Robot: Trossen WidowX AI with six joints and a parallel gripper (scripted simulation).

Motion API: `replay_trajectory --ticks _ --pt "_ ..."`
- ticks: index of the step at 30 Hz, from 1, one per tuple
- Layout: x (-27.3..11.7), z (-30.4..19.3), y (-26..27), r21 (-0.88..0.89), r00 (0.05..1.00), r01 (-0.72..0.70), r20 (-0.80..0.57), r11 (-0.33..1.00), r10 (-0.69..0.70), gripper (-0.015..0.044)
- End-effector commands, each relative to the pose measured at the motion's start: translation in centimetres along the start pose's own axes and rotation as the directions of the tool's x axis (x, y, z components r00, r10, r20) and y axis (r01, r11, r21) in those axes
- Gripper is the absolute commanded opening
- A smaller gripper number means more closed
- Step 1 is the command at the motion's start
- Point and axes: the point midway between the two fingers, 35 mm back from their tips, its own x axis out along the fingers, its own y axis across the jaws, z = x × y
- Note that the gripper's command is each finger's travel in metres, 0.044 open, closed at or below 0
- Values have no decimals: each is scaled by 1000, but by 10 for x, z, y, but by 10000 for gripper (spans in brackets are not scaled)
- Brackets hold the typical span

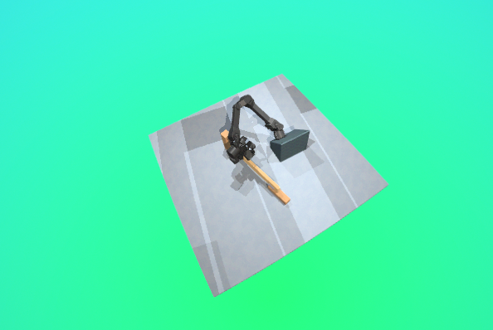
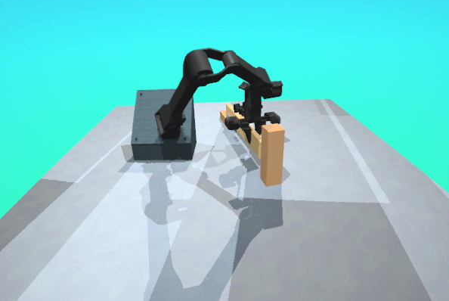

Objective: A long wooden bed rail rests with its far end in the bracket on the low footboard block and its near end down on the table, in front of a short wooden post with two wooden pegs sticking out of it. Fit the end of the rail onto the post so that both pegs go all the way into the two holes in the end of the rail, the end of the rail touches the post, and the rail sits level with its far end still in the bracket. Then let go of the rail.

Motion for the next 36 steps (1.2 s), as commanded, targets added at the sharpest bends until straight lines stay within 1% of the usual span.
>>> replay_trajectory --ticks 1,36 --pt "0 -1 0 -1 1000 2 5 1000 -2 0" --pt "0 -11 0 -1 1000 2 5 1000 -2 0"
